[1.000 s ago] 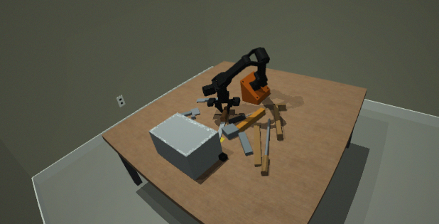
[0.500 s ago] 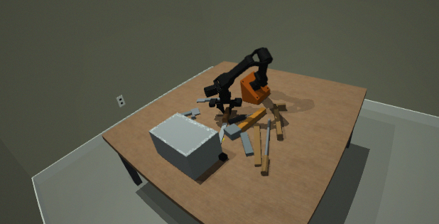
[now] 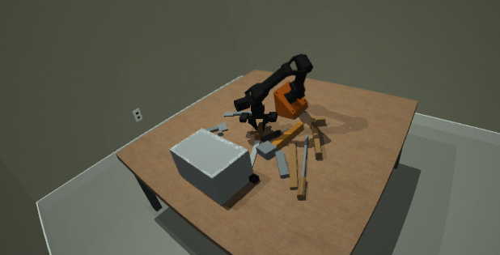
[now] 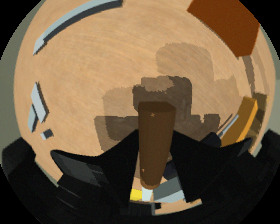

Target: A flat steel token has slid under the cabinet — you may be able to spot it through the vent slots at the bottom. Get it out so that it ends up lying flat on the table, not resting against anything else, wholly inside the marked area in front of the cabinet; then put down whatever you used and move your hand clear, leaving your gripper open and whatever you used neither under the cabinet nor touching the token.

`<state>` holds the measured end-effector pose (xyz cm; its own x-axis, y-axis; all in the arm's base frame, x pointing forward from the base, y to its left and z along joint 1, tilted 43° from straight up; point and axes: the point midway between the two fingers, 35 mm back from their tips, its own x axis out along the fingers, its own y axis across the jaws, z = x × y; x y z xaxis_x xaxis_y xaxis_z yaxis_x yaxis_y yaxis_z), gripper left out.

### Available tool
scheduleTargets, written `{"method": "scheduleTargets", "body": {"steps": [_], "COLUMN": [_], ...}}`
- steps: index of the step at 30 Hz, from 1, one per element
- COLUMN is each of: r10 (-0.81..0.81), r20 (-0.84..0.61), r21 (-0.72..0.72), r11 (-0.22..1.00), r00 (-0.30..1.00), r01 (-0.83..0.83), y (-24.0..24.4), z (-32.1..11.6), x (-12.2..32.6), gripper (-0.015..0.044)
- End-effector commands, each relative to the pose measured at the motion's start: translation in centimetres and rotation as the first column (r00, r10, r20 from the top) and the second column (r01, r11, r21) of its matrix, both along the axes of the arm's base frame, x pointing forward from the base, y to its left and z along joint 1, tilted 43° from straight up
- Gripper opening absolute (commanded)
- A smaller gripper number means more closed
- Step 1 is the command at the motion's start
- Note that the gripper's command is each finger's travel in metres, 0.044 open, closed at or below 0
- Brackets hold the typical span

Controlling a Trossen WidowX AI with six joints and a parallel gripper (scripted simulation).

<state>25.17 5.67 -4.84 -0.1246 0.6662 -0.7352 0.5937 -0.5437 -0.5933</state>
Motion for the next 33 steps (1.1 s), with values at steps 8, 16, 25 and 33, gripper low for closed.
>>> {"method": "scheduleTargets", "body": {"steps": [8,16,25,33], "r10": [0.004,0.004,0.004,0.004], "r20": [0.010,0.010,0.010,0.009], "r21": [0.007,0.007,0.007,0.008], "r11": [1.000,1.000,1.000,1.000], "r00": [1.000,1.000,1.000,1.000], "r01": [-0.004,-0.004,-0.004,-0.004], "y": [0.9,1.5,2.1,2.7], "z": [0.9,1.4,2.0,2.6], "x": [0.0,0.0,-0.1,-0.1], "gripper": [0.0000,0.0000,0.0000,0.0000]}}
